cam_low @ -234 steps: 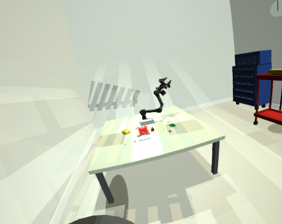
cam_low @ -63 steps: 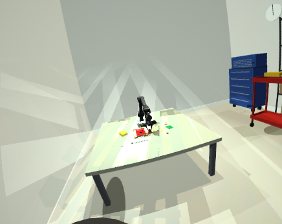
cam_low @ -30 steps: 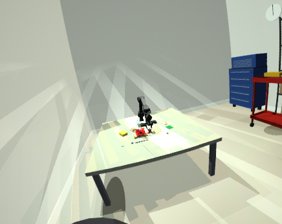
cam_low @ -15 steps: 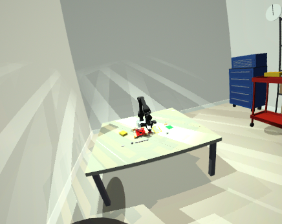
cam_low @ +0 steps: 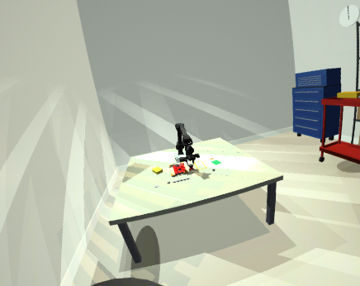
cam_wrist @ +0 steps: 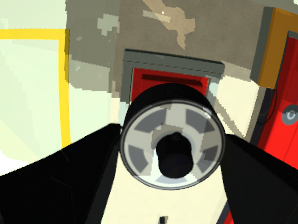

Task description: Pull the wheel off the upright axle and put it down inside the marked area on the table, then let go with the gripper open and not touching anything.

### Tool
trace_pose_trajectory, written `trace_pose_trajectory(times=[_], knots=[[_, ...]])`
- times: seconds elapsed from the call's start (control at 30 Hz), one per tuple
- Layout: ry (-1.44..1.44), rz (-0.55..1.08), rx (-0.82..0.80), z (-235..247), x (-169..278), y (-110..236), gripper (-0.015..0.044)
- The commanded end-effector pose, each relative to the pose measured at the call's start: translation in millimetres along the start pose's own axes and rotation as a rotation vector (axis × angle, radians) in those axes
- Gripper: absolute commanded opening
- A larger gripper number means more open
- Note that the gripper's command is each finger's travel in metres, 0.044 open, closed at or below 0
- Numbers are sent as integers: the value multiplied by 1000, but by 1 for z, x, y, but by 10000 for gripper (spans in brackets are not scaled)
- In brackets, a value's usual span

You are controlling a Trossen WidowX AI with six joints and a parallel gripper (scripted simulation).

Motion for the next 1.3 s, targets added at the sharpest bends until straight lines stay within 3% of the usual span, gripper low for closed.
trace_pose_trajectory(times=[0.0,1.27], knots=[[-1,-12,-1,0,1,13,0],[-3,-15,0,0,1,25,0]])
Point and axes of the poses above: the point midway between the two fingers, 35 mm back from their tips, its own y axis back along the fingers, its own z axis across the jaws, x = y × z, the point moved 1 cm from there along y, back along the fingers, and after that the axes turned 4 degrees about -y, right-handed, at the moved point
